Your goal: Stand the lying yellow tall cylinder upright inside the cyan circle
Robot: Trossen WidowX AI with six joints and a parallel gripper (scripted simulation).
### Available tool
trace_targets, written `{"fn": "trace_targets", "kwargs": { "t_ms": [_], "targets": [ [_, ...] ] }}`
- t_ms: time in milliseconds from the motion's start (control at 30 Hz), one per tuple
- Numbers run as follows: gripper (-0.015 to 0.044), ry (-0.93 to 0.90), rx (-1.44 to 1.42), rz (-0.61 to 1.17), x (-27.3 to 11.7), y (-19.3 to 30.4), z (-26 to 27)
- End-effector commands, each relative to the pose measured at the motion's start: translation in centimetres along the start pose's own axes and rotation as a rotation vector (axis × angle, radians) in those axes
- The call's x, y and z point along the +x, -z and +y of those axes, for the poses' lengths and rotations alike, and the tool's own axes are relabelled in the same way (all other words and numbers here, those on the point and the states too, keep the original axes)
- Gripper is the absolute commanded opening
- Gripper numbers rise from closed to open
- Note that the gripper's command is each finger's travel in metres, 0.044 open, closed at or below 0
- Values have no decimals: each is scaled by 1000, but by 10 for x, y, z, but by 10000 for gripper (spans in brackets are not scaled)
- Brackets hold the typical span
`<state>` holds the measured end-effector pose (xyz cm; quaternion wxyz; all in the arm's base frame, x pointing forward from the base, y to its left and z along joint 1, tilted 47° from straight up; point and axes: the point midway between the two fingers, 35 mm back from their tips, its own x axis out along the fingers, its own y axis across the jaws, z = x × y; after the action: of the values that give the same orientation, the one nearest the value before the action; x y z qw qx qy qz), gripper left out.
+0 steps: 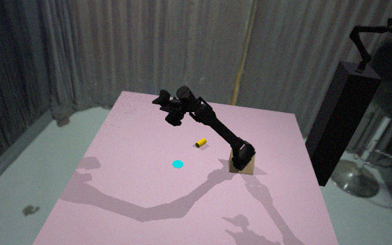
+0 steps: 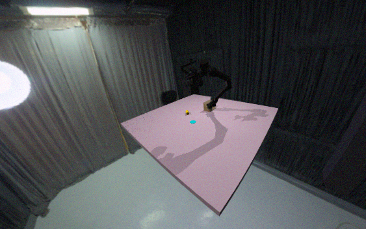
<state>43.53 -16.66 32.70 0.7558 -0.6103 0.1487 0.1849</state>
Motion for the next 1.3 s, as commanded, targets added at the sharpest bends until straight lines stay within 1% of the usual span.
{"fn": "trace_targets", "kwargs": {
  "t_ms": [0, 300, 600, 933, 1267],
  "targets": [
    [309, -77, 38, 14, 14, 16, 25],
    [309, -269, 143, 28, 35, 47, 88],
    [309, -458, 253, 28, 45, 70, 152],
    [309, -662, 380, 8, 46, 84, 222],
    [309, -860, 515, -33, 36, 88, 286]
  ]
}}
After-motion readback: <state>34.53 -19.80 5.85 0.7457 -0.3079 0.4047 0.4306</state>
